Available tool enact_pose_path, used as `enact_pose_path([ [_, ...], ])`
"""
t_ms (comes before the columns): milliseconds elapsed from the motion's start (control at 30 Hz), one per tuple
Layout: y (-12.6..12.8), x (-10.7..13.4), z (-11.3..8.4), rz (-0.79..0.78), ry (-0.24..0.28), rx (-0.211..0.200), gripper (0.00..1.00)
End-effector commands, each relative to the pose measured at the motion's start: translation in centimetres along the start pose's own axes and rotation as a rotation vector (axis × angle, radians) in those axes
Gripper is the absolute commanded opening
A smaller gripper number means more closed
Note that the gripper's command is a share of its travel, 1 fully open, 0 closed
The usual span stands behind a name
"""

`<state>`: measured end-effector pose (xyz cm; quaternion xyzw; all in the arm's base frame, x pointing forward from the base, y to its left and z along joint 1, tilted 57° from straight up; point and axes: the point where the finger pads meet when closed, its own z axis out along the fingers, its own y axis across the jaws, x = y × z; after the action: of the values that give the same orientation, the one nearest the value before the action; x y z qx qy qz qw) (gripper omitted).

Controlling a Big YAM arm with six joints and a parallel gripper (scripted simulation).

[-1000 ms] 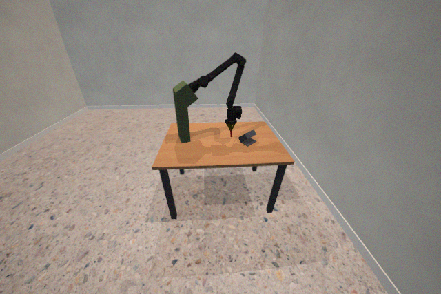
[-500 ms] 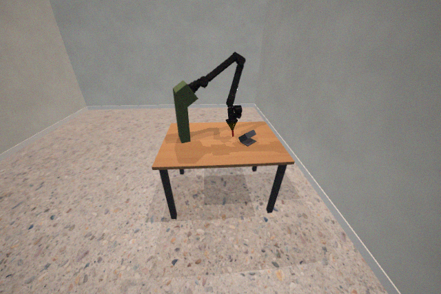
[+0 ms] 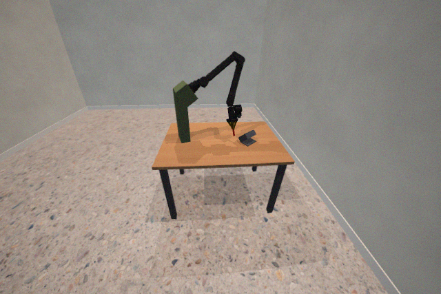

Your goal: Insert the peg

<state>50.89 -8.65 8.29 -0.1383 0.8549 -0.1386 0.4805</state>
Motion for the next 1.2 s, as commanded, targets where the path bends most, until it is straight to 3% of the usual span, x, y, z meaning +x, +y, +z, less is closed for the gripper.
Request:
enact_pose_path([
  [0, 0.4, -0.9, -0.8, 0.005, -0.023, 0.015, 0.0],
  [1167, 1.3, -5.2, -2.8, -0.038, -0.049, 0.217, 0.0],
])
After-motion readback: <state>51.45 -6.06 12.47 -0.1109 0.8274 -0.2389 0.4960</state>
